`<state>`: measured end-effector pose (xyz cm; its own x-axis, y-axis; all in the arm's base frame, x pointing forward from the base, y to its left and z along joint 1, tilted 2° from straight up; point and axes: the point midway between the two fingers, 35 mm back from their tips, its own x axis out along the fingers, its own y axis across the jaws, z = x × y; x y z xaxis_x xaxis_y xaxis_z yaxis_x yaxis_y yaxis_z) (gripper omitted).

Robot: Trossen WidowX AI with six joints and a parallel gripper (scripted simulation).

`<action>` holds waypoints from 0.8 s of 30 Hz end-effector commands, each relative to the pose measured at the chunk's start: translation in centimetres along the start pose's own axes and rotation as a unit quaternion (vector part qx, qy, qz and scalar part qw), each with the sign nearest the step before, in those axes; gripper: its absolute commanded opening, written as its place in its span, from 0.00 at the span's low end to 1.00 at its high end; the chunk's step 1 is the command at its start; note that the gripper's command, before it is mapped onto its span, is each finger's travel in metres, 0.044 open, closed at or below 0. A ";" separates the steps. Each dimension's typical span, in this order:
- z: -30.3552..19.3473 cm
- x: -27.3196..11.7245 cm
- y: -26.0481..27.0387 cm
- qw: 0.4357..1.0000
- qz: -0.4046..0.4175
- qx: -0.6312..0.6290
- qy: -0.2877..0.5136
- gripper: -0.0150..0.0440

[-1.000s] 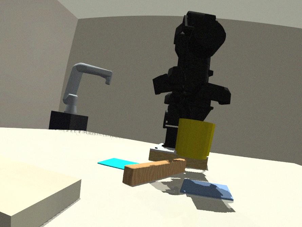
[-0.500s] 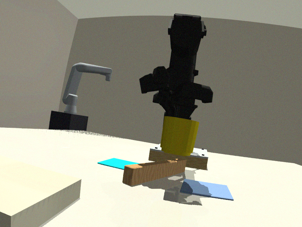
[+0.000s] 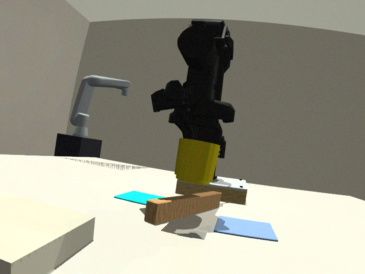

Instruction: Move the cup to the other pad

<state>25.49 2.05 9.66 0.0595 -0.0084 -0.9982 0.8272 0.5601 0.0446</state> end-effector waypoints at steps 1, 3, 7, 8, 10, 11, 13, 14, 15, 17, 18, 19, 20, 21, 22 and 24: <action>0.4 -0.1 -0.6 1.000 0.002 -0.002 0.001 0.25; 0.7 -0.1 -0.9 1.000 0.002 -0.002 0.001 0.25; 1.2 -0.1 -1.4 1.000 0.001 -0.002 0.001 0.25; 1.3 -0.1 -1.6 1.000 0.001 -0.002 0.001 0.25; 1.5 -0.1 -1.8 1.000 0.001 -0.002 0.001 0.25; 1.7 -0.1 -2.0 1.000 0.001 -0.002 0.000 0.25; 1.9 -0.1 -2.2 1.000 0.001 -0.002 0.000 0.25; 2.0 -0.1 -2.4 1.000 0.001 -0.002 0.000 0.25; 2.1 -0.1 -2.5 1.000 0.001 -0.002 0.000 0.25; 2.4 -0.1 -2.8 1.000 0.001 -0.002 0.000 0.25; 2.5 -0.1 -2.9 1.000 0.001 -0.002 0.000 0.25; 2.6 -0.1 -3.0 1.000 0.001 -0.002 0.000 0.25; 2.7 -0.2 -3.2 1.000 0.000 -0.002 0.000 0.25; 2.8 -0.2 -3.3 1.000 0.000 -0.002 0.000 0.25; 2.9 -0.2 -3.4 1.000 0.000 -0.002 0.000 0.25; 3.2 -0.2 -3.7 1.000 0.000 -0.002 0.000 0.25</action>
<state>24.40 -2.23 9.73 0.0602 -0.0128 -0.9981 0.8272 0.5602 0.0427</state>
